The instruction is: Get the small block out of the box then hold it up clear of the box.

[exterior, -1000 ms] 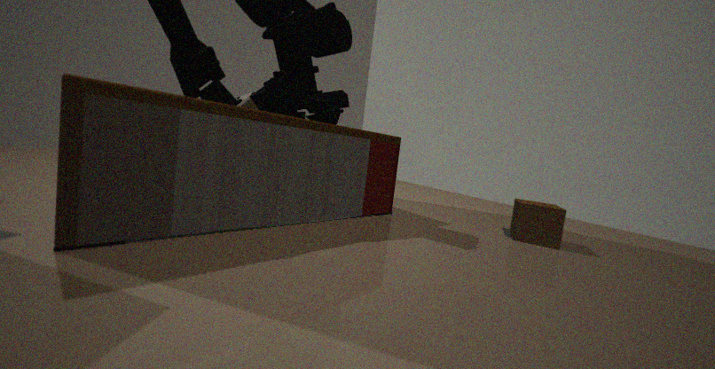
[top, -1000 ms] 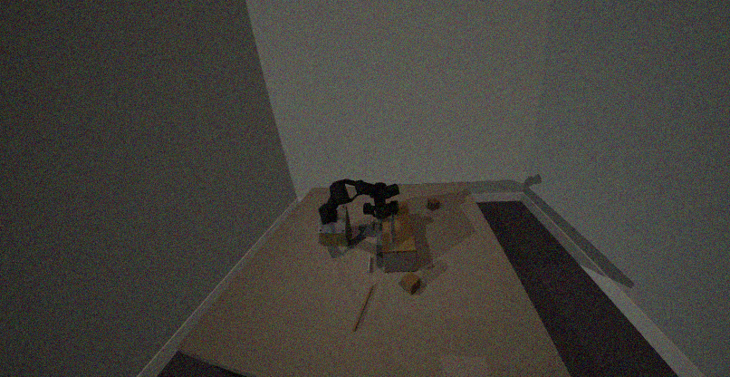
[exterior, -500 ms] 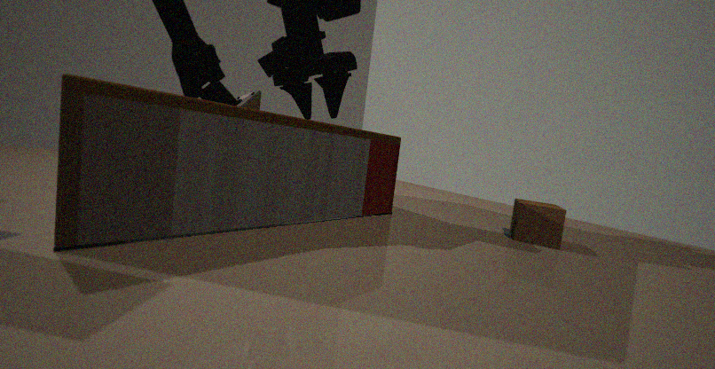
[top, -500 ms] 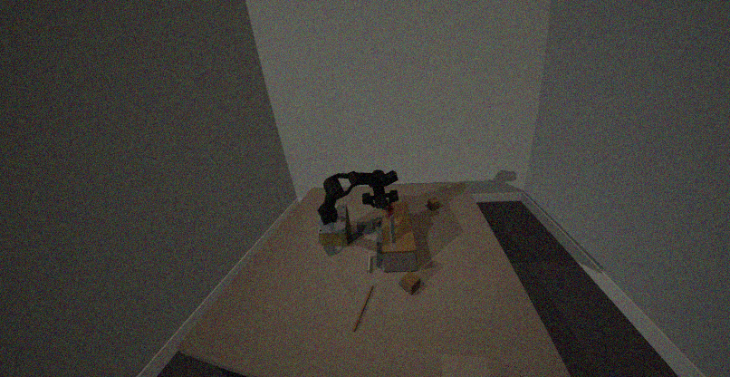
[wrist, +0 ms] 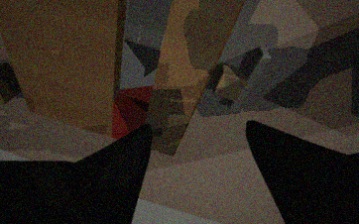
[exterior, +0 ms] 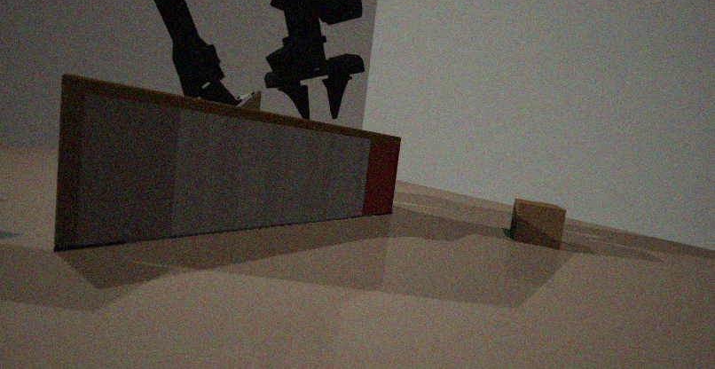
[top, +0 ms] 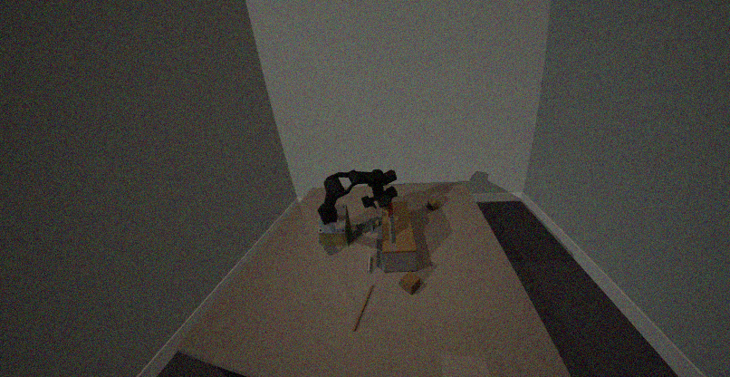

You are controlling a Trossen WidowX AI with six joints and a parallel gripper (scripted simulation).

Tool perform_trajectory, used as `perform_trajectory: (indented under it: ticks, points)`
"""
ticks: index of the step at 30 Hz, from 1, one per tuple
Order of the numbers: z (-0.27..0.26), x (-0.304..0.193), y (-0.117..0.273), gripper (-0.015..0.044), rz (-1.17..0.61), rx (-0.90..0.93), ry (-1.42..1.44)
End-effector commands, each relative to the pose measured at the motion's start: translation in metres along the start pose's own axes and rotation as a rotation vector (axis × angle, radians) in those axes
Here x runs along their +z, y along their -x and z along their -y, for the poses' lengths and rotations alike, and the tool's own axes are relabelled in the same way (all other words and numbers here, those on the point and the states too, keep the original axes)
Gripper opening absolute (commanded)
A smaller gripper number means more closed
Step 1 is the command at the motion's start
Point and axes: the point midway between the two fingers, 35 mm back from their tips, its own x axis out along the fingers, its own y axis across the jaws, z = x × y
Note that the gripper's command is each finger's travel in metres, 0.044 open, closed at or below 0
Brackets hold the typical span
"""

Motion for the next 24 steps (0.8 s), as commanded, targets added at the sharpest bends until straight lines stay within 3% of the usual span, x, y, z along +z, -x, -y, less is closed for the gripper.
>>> perform_trajectory:
  ticks: [1,12,19,24]
  points:
    - [0.003,-0.006,-0.001,0.0285,0.044,0.002,0.359]
    - [0.009,-0.023,-0.001,0.0285,0.171,-0.082,1.551]
    - [0.013,-0.033,-0.001,0.0285,0.232,-0.222,2.299]
    - [0.016,-0.038,-0.001,0.0285,0.254,-0.337,2.683]
